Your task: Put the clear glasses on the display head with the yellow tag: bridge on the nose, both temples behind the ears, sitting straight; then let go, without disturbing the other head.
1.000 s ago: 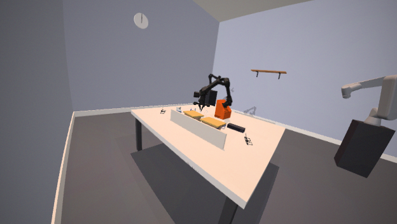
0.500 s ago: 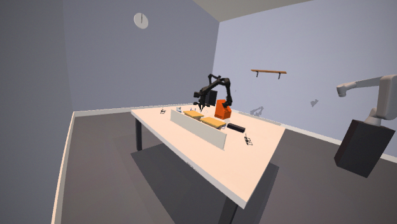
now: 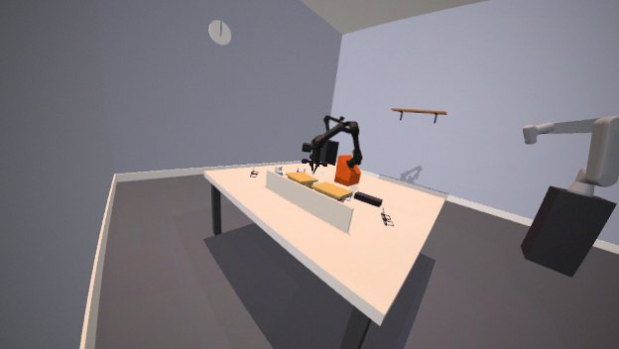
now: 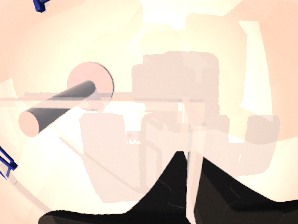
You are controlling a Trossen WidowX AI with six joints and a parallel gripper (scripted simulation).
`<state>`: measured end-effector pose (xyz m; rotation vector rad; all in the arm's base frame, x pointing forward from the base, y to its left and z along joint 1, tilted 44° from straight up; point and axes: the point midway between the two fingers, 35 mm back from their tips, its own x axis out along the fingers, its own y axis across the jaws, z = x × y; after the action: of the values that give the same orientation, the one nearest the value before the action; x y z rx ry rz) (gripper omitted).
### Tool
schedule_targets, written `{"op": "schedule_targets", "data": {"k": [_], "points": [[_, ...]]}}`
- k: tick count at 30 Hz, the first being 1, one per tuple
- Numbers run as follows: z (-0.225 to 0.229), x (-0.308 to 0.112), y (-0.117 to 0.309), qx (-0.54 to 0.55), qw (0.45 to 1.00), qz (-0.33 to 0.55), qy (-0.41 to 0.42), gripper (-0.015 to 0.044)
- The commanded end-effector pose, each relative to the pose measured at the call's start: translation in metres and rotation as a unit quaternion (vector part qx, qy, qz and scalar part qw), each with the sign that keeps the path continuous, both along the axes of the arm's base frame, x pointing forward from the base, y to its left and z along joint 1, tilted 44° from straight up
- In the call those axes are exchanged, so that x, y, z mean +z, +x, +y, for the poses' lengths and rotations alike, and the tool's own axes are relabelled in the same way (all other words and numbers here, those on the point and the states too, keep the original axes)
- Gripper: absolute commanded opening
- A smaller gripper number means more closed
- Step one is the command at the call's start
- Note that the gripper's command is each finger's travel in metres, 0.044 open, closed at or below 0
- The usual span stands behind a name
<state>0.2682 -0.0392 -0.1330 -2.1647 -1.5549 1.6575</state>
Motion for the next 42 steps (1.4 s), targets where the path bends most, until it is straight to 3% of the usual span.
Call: {"op": "schedule_targets", "data": {"k": [1,19,32,42], "points": [[-0.001,-0.002,-0.003,0.000,1.000,-0.001,0.002,0.0000],[-0.046,0.039,-0.004,0.000,1.000,0.000,0.000,0.0000],[-0.093,-0.001,-0.032,0.000,1.000,0.000,-0.003,0.0000],[-0.082,-0.015,-0.032,0.000,1.000,0.000,-0.003,0.0000]]}}
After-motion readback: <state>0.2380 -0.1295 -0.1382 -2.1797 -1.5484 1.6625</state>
